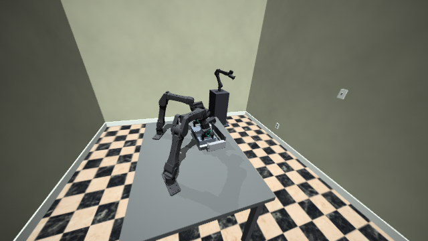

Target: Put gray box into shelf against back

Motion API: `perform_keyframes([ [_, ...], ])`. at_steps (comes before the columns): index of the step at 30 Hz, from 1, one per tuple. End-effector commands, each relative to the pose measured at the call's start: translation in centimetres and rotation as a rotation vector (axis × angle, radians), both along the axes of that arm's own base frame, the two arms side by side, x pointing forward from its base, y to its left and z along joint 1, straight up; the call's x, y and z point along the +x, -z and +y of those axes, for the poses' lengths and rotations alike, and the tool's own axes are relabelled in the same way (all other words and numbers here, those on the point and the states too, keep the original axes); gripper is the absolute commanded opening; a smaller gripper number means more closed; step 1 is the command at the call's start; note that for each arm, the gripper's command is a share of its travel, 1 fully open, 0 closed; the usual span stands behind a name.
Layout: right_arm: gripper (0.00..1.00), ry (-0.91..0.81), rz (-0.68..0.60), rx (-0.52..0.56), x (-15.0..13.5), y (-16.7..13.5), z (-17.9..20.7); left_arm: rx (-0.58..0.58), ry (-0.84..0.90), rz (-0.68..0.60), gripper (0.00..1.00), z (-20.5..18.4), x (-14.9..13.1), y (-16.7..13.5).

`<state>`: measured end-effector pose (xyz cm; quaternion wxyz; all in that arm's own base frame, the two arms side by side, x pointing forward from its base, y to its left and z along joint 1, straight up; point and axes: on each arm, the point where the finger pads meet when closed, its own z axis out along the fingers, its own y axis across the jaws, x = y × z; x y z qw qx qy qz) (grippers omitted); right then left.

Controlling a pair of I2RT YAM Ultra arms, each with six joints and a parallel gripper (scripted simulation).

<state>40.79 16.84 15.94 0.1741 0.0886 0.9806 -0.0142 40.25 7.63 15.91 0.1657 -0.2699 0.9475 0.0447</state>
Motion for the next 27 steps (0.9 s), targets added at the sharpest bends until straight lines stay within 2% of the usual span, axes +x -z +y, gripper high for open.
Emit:
perform_keyframes([
  [1, 0.15, 0.018, -0.137, 0.043, 2.9, -4.1, -0.3, 0.057, -0.022, -0.144, 0.15, 1.9, 2.8, -3.8],
  [9, 0.15, 0.017, -0.102, 0.027, 3.7, -3.7, -0.9, 0.056, -0.021, -0.136, 0.15, 2.7, 4.0, -3.7],
  [13, 0.15, 0.023, -0.151, 0.049, 4.5, -4.8, -0.6, 0.057, -0.031, -0.158, 0.15, 2.8, 4.1, -4.5],
  [14, 0.15, 0.018, -0.114, 0.032, 4.0, -4.3, -1.0, 0.057, -0.023, -0.144, 0.15, 2.9, 4.2, -4.3],
  [15, 0.15, 0.021, -0.102, 0.027, 4.7, -3.2, -1.0, 0.053, -0.025, -0.116, 0.15, 3.2, 4.5, -3.0],
  [19, 0.15, 0.016, -0.142, 0.043, 5.8, -4.2, -0.8, 0.061, -0.022, -0.146, 0.15, 3.5, 5.2, -4.0],
  [22, 0.15, 0.016, -0.105, 0.028, 5.7, -3.6, -1.2, 0.059, -0.021, -0.139, 0.15, 3.8, 5.7, -3.8],
  [27, 0.15, 0.013, -0.115, 0.032, 6.6, -4.1, -1.4, 0.057, -0.022, -0.14, 0.15, 4.2, 6.3, -4.1],
])
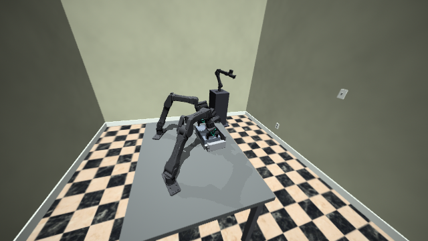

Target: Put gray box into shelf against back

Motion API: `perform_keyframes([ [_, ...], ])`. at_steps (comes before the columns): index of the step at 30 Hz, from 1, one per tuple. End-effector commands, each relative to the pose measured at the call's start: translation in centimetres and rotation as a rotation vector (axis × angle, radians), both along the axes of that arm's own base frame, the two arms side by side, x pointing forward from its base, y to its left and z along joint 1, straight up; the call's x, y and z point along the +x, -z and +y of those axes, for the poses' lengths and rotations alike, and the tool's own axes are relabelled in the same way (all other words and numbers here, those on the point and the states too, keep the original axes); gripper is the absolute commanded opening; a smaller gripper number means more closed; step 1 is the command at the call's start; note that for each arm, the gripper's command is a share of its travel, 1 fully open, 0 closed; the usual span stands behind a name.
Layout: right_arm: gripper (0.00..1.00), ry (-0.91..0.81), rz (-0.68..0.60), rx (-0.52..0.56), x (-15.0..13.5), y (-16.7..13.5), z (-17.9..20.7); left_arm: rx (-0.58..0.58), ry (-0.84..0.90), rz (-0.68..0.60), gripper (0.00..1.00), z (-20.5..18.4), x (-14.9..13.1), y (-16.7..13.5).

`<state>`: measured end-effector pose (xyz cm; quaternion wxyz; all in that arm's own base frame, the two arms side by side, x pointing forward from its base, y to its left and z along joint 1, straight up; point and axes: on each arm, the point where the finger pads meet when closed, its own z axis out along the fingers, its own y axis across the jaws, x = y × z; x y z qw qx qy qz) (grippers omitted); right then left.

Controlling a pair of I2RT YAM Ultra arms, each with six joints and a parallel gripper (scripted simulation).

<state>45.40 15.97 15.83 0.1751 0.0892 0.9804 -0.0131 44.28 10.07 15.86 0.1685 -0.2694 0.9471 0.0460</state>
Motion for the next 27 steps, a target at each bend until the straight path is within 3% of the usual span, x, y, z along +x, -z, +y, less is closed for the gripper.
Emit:
perform_keyframes([
  [1, 0.15, 0.02, -0.15, 0.045, 2.4, -5.1, -0.3, 0.054, -0.036, -0.161, 0.15, 1.8, 2.3, -4.9],
  [5, 0.15, 0.019, -0.107, 0.028, 2.7, -3.7, -0.7, 0.05, -0.025, -0.12, 0.15, 2.2, 2.7, -3.5],
  [20, 0.15, 0.017, -0.152, 0.045, 4.8, -5.2, -0.9, 0.056, -0.036, -0.17, 0.15, 3.1, 4.4, -5.4],
  [22, 0.15, 0.019, -0.11, 0.029, 4.9, -3.9, -1.2, 0.049, -0.023, -0.117, 0.15, 3.3, 4.5, -3.6],
  [27, 0.15, 0.026, -0.138, 0.04, 4.9, -5.3, -1.3, 0.062, -0.021, -0.177, 0.15, 3.4, 4.8, -6.0],
])
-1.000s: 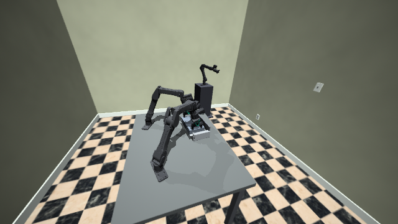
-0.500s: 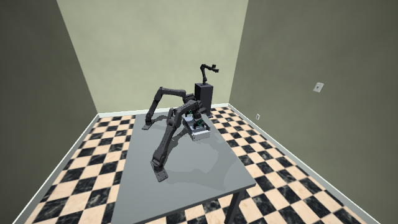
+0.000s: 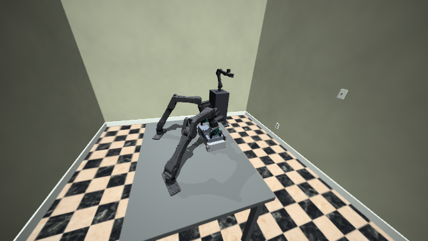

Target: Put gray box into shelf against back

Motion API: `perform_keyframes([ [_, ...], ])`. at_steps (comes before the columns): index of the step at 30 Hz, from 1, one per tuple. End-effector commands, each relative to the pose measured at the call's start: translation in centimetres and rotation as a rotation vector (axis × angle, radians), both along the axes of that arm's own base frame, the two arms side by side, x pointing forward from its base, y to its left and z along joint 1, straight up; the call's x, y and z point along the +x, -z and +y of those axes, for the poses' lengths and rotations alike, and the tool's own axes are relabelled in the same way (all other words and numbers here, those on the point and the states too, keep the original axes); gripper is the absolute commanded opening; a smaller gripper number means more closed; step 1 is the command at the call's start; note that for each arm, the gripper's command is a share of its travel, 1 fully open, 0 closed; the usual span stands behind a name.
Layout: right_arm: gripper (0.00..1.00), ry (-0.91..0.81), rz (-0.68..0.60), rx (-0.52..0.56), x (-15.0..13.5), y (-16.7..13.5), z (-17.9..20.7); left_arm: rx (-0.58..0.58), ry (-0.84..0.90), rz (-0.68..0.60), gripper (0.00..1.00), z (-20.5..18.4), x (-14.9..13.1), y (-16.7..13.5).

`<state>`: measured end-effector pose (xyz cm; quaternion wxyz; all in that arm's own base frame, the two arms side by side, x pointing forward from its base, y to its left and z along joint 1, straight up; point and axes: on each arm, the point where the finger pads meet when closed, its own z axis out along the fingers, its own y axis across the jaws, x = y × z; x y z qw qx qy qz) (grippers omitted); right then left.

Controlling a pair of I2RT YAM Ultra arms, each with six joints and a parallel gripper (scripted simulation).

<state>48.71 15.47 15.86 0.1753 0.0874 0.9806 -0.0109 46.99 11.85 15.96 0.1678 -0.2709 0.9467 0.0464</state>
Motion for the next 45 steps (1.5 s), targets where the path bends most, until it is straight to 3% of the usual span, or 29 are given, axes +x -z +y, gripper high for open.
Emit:
perform_keyframes([
  [1, 0.15, 0.032, -0.159, 0.043, 1.9, -5.9, -0.8, 0.058, -0.018, -0.155, 0.15, 1.7, 2.4, -4.7],
  [3, 0.15, 0.029, -0.155, 0.038, 2.6, -4.8, -0.7, 0.057, -0.029, -0.178, 0.15, 1.7, 2.4, -5.5],
  [6, 0.15, 0.028, -0.201, 0.054, 2.4, -7.0, -0.7, 0.063, -0.03, -0.201, 0.15, 1.7, 2.3, -6.5],
  [10, 0.15, 0.03, -0.196, 0.054, 2.4, -6.8, -0.7, 0.062, -0.03, -0.2, 0.15, 1.7, 2.3, -6.5],
  [11, 0.15, 0.021, -0.166, 0.04, 2.4, -5.4, -0.5, 0.056, -0.024, -0.164, 0.15, 1.6, 2.5, -4.8],
  [16, 0.15, 0.025, -0.162, 0.036, 2.7, -5.0, -0.7, 0.061, -0.023, -0.182, 0.15, 1.7, 2.3, -5.7],
  [25, 0.15, 0.027, -0.195, 0.049, 2.3, -6.8, -0.8, 0.061, -0.025, -0.185, 0.15, 1.6, 2.1, -6.0],
  [45, 0.15, 0.024, -0.176, 0.041, 2.2, -5.2, -0.2, 0.056, -0.013, -0.169, 0.15, 1.5, 2.2, -4.4],
])
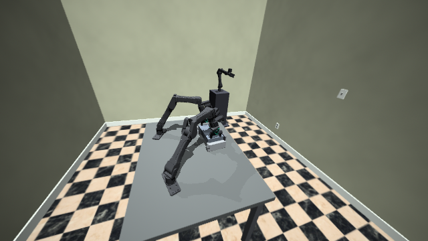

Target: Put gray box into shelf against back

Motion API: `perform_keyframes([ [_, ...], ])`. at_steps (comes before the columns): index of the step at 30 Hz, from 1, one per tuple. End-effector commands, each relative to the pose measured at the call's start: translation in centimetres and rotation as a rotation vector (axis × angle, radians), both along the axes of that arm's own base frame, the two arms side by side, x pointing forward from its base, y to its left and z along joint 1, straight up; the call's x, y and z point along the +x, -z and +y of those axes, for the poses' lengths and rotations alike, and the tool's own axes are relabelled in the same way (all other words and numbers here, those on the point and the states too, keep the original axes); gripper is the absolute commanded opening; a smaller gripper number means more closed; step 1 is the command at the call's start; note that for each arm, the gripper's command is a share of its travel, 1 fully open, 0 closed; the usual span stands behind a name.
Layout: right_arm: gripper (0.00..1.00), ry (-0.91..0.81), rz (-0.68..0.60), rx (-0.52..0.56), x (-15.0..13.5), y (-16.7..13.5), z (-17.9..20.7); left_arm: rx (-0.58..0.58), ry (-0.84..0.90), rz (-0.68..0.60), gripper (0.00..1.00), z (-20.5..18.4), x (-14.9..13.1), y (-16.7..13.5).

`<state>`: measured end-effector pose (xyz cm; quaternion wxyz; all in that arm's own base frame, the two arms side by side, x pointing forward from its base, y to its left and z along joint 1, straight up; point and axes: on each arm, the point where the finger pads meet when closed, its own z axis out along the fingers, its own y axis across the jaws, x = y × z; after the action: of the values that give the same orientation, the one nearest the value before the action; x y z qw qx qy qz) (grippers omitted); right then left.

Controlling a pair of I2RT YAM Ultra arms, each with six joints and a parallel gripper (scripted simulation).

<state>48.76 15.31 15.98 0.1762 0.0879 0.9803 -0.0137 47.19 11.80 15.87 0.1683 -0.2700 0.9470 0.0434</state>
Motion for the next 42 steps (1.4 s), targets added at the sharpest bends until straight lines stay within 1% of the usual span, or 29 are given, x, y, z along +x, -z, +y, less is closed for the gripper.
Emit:
perform_keyframes([
  [1, 1.0, 0.033, -0.19, 0.051, 2.2, -5.9, -0.6, 0.065, -0.021, -0.183, 1.0, 1.7, 1.9, -5.3],
  [4, 1.0, 0.021, -0.174, 0.045, 2.1, -5.2, -0.2, 0.062, -0.018, -0.173, 1.0, 1.6, 2.1, -4.8],
  [7, 1.0, 0.016, -0.119, 0.024, 2.2, -2.5, 0.1, 0.053, -0.006, -0.132, 1.0, 1.0, 2.2, -2.9],
  [8, 1.0, 0.016, -0.11, 0.02, 2.1, -2.3, 0.1, 0.052, -0.003, -0.13, 1.0, 0.9, 2.2, -3.0],
  [12, 1.0, 0.016, -0.169, 0.043, 2.0, -5.1, 0.0, 0.054, -0.008, -0.139, 1.0, 1.1, 2.3, -3.1],
  [16, 1.0, 0.016, -0.156, 0.038, 1.9, -4.7, 0.0, 0.054, -0.008, -0.139, 1.0, 1.1, 2.3, -3.1],
  [17, 1.0, 0.013, -0.131, 0.029, 1.7, -3.7, 0.1, 0.054, -0.008, -0.139, 1.0, 1.1, 2.3, -3.1],
  [18, 1.0, 0.016, -0.146, 0.034, 1.9, -4.3, 0.0, 0.054, -0.008, -0.139, 1.0, 1.1, 2.3, -3.1],
  [19, 1.0, 0.001, -0.13, 0.031, 0.3, -5.5, 0.7, 0.048, -0.011, -0.128, 1.0, 0.3, 0.7, -5.2],
  [21, 1.0, 0.002, -0.107, 0.022, -0.2, -5.3, 0.6, 0.046, -0.011, -0.12, 1.0, 0.1, 0.2, -5.6],
  [23, 1.0, 0.005, -0.071, 0.007, -0.1, -4.1, 0.6, 0.045, -0.013, -0.117, 1.0, 0.1, 0.0, -6.1],
  [29, 1.0, 0.006, -0.067, 0.005, -1.2, -6.3, 0.5, 0.048, -0.014, -0.127, 1.0, -0.3, -0.8, -8.4],
  [30, 1.0, 0.006, -0.082, 0.011, -1.1, -6.7, 0.7, 0.048, -0.014, -0.126, 1.0, -0.4, -1.0, -8.7],
  [31, 1.0, 0.003, -0.115, 0.025, -0.4, -7.2, 1.0, 0.051, -0.012, -0.148, 1.0, -0.3, -0.2, -8.5],
  [33, 1.0, 0.003, -0.115, 0.025, -0.4, -7.2, 1.0, 0.051, -0.012, -0.148, 1.0, -0.3, -0.2, -8.5],
  [34, 1.0, 0.013, -0.121, 0.026, -0.6, -7.9, 0.6, 0.05, -0.02, -0.139, 1.0, -0.2, -1.1, -9.2],
  [37, 1.0, 0.004, -0.154, 0.041, -0.7, -9.0, 1.4, 0.048, -0.013, -0.131, 1.0, -0.8, -1.7, -9.9],
  [38, 1.0, 0.003, -0.13, 0.03, -1.4, -8.8, 1.0, 0.045, -0.013, -0.117, 1.0, -0.9, -2.2, -10.1],
  [39, 1.0, 0.003, -0.129, 0.03, -1.0, -8.4, 1.1, 0.051, -0.012, -0.152, 1.0, -0.7, -1.3, -10.3],
  [40, 1.0, 0.012, -0.126, 0.028, -0.8, -8.3, 0.6, 0.051, -0.016, -0.149, 1.0, -0.4, -1.1, -9.9],
  [41, 1.0, 0.023, -0.132, 0.03, -0.7, -8.6, 0.0, 0.056, -0.024, -0.167, 1.0, -0.1, -1.3, -10.6],
  [42, 1.0, 0.028, -0.134, 0.031, -0.7, -8.7, -0.2, 0.055, -0.026, -0.16, 1.0, 0.1, -1.3, -10.3],
])
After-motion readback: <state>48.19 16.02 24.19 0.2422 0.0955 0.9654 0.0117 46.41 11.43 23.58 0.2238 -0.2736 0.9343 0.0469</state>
